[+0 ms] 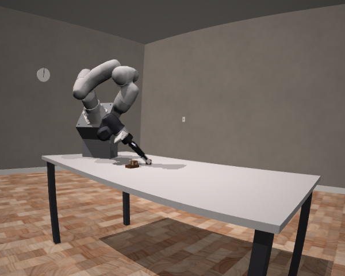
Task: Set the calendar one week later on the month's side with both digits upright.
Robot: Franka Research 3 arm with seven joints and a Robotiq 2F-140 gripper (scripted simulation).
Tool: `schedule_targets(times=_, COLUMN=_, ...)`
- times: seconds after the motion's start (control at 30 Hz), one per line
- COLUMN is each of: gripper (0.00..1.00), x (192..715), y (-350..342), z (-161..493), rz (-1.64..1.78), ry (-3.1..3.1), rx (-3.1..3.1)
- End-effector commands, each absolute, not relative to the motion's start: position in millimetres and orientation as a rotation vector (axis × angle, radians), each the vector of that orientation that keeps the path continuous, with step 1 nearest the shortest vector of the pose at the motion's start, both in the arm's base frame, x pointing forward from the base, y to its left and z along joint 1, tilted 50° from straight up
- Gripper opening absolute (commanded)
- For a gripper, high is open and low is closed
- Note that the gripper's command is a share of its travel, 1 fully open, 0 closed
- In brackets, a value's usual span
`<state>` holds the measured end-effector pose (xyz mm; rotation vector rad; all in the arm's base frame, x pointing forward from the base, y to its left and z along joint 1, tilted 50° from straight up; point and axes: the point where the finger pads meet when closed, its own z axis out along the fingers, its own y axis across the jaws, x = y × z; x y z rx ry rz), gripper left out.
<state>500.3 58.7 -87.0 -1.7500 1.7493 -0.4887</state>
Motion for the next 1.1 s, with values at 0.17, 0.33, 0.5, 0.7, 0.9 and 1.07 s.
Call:
schedule_targets(times=0.17, gripper=0.17, x=500.7, y=58.6, z=-89.9, rz=-0.482, ry=1.748, rx=-1.751)
schedule_targets(times=0.33, gripper=0.17, x=501.4, y=57.8, z=-90.8, rz=-0.482, ry=1.748, rx=-1.751)
schedule_targets(times=0.5, gripper=0.17, x=501.6, y=57.7, z=-91.0, rz=-0.482, ry=1.748, rx=-1.751)
schedule_targets(times=0.7, gripper=0.17, x=501.6, y=57.6, z=-91.0, rz=-0.482, ry=1.748, rx=-1.751)
schedule_targets(times=0.9, gripper=0.17, x=501.6, y=57.6, z=-91.0, rz=-0.482, ry=1.748, rx=-1.751)
schedule_targets(times=1.07, gripper=0.17, x=501.6, y=57.6, z=-91.0, rz=-0.482, ry=1.748, rx=-1.751)
